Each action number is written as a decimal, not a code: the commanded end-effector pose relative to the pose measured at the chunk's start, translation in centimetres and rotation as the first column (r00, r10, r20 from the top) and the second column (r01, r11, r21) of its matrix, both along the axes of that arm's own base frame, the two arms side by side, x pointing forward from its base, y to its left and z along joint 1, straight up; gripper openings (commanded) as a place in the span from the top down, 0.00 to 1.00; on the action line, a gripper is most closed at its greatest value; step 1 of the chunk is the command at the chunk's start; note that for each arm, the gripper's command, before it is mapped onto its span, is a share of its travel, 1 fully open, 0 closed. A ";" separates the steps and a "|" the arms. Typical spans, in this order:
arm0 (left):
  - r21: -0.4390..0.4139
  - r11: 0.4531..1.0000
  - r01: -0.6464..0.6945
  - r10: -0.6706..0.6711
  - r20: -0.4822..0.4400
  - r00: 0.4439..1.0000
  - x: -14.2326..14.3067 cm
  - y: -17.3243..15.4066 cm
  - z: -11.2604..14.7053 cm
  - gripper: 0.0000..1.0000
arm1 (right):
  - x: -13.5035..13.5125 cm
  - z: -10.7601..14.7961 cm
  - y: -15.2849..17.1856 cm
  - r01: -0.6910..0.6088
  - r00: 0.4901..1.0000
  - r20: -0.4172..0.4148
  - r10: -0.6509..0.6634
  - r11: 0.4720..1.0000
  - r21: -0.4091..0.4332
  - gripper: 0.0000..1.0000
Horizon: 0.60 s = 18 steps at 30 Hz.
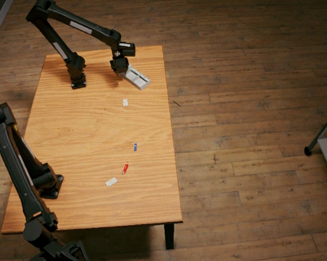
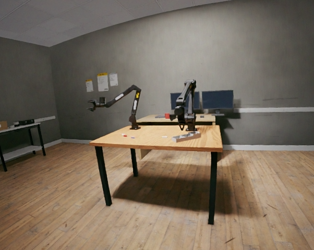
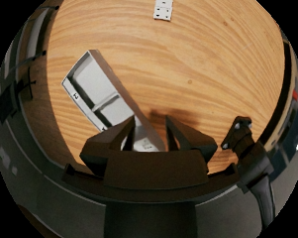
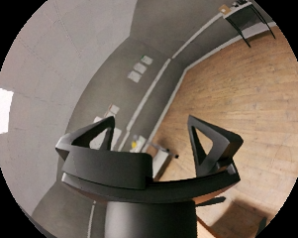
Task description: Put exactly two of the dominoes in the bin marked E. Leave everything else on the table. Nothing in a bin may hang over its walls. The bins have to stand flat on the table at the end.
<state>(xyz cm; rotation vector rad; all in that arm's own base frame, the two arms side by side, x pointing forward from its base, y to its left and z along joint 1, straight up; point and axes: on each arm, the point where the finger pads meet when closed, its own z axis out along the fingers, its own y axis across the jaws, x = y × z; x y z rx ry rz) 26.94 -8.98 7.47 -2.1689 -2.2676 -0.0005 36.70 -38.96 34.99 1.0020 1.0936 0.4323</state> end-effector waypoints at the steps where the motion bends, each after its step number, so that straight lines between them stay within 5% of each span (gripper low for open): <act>1: -0.019 0.991 0.135 -0.134 0.056 0.989 2.3 -3.3 1.6 0.61 | -0.3 1.0 -0.4 0.009 1.000 0.011 -0.009 1.000 -0.016 0.00; 18: -0.029 0.993 0.113 -0.112 0.043 0.993 0.5 -16.4 1.6 0.61 | -0.3 1.0 -0.4 0.009 1.000 0.011 -0.009 1.000 -0.016 0.00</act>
